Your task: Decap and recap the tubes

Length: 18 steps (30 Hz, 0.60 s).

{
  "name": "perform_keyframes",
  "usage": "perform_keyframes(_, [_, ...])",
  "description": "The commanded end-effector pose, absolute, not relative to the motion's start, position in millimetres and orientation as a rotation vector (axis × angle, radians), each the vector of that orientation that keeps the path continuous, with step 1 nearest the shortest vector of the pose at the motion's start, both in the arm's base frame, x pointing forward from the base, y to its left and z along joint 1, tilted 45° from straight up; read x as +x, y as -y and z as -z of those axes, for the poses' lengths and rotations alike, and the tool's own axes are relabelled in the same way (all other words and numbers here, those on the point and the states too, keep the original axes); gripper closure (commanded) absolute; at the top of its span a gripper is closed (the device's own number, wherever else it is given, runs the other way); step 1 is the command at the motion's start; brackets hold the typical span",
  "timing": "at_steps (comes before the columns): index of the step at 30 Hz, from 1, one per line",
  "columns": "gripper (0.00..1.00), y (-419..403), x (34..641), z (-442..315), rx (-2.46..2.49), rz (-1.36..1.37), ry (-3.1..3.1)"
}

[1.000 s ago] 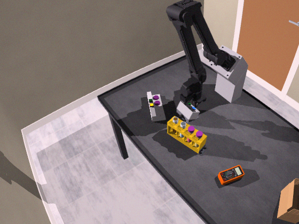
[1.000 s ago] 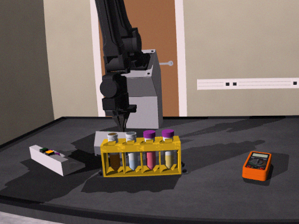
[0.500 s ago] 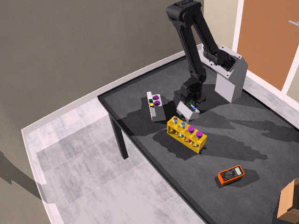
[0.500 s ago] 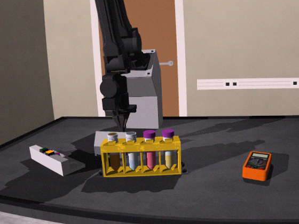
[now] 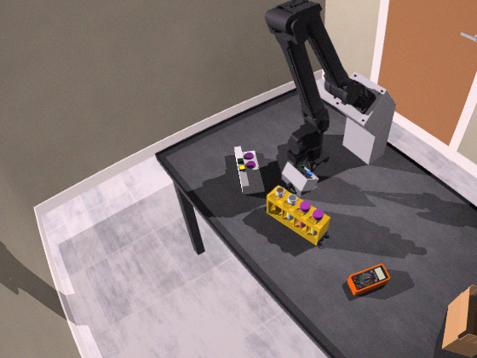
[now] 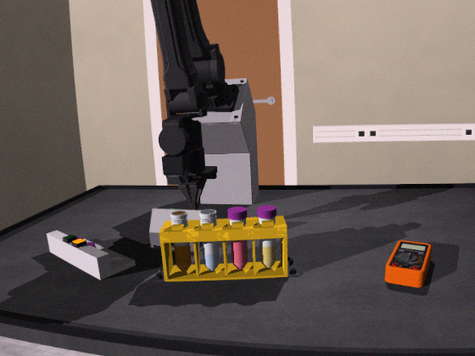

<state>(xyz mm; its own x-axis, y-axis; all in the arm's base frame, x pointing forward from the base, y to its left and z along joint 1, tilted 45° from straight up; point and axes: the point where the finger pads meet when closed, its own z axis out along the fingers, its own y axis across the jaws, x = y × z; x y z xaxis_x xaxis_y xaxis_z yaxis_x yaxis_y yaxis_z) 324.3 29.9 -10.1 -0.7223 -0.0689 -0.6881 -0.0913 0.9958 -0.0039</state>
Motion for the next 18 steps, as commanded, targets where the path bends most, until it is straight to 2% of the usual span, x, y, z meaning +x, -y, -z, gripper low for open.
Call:
perform_keyframes(1, [1.0,-27.1,339.9,2.3,-0.111,-0.03,-2.342])
perform_keyframes(18, [1.0,-25.0,306.3,-21.2,-0.113,-0.03,-2.353])
